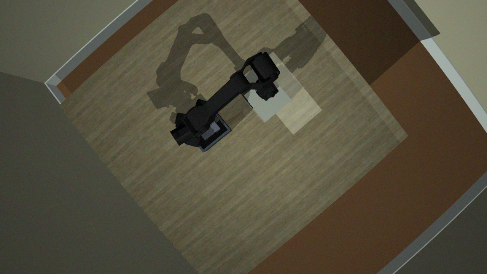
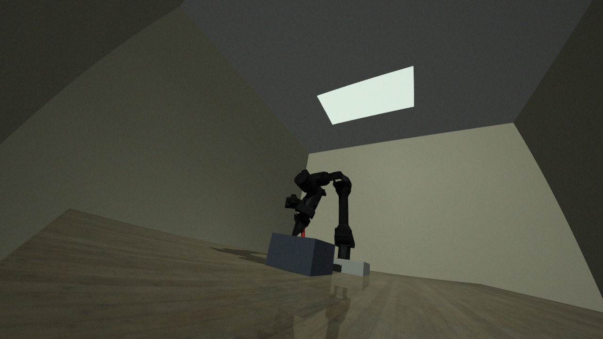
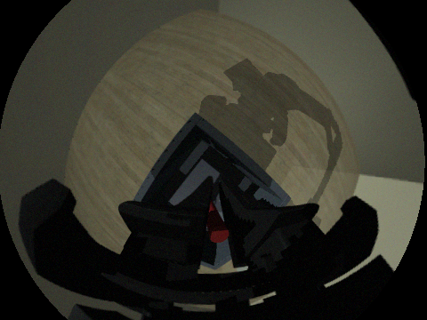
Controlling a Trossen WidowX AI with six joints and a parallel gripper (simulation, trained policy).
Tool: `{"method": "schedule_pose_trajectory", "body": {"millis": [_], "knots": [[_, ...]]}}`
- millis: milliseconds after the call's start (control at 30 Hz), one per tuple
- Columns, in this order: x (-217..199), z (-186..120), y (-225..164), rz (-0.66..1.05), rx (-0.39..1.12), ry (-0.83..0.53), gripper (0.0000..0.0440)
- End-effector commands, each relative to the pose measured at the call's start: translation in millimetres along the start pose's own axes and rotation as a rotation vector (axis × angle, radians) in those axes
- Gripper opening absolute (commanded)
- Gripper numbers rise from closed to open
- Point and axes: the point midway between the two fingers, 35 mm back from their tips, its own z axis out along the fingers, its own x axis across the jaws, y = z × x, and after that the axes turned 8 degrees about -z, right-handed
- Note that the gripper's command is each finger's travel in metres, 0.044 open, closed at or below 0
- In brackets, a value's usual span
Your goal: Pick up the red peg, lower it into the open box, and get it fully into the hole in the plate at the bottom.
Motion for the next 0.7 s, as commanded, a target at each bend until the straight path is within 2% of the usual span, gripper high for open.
{"method": "schedule_pose_trajectory", "body": {"millis": [0, 100, 367, 433, 667], "knots": [[0, 15, 0, -0.013, 0.026, -0.009, 0.0097], [-3, 25, 0, -0.038, 0.045, -0.029, 0.0144], [-3, 32, 6, -0.043, 0.069, -0.036, 0.0151], [-1, 34, 10, -0.044, 0.065, -0.027, 0.0171], [-1, 34, 31, -0.048, 0.025, -0.018, 0.035]]}}
